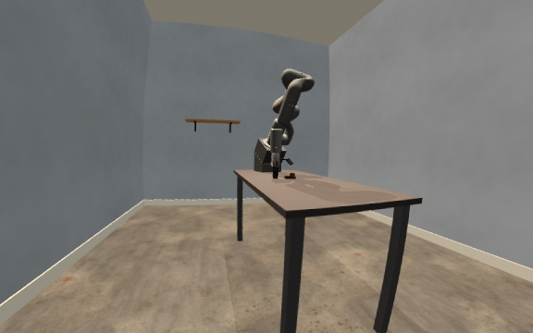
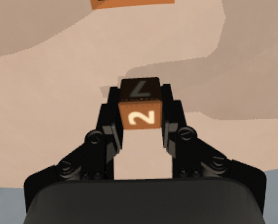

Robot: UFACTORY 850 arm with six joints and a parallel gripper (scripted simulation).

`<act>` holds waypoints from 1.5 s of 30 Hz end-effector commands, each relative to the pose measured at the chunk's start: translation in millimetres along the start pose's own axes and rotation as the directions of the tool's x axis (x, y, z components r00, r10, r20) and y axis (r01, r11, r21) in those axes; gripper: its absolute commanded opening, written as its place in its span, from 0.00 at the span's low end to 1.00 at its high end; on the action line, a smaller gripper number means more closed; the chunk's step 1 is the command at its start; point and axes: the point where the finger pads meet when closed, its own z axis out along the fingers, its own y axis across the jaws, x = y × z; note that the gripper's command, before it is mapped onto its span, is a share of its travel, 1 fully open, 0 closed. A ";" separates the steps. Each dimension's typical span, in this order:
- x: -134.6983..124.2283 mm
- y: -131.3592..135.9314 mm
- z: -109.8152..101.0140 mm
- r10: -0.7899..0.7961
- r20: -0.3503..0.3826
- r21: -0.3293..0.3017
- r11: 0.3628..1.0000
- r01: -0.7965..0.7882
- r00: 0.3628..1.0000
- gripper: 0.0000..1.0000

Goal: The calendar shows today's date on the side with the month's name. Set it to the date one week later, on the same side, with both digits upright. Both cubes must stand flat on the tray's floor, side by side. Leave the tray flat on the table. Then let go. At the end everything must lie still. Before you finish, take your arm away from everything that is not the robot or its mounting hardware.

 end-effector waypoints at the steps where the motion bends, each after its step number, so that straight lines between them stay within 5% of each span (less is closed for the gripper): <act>1: -0.1 0.3 -0.2 0.000 0.000 -0.001 1.000 0.000 1.000 0.27; 10: -0.1 0.3 -7.3 0.000 0.000 -0.001 1.000 0.000 1.000 0.27; 26: -0.1 0.3 -95.0 0.000 0.000 -0.001 1.000 0.000 1.000 0.27; 40: 1.0 0.4 -100.3 0.000 0.000 -0.001 1.000 0.000 1.000 0.27; 45: 54.7 2.9 -105.8 -0.002 0.002 -0.001 1.000 0.002 1.000 0.27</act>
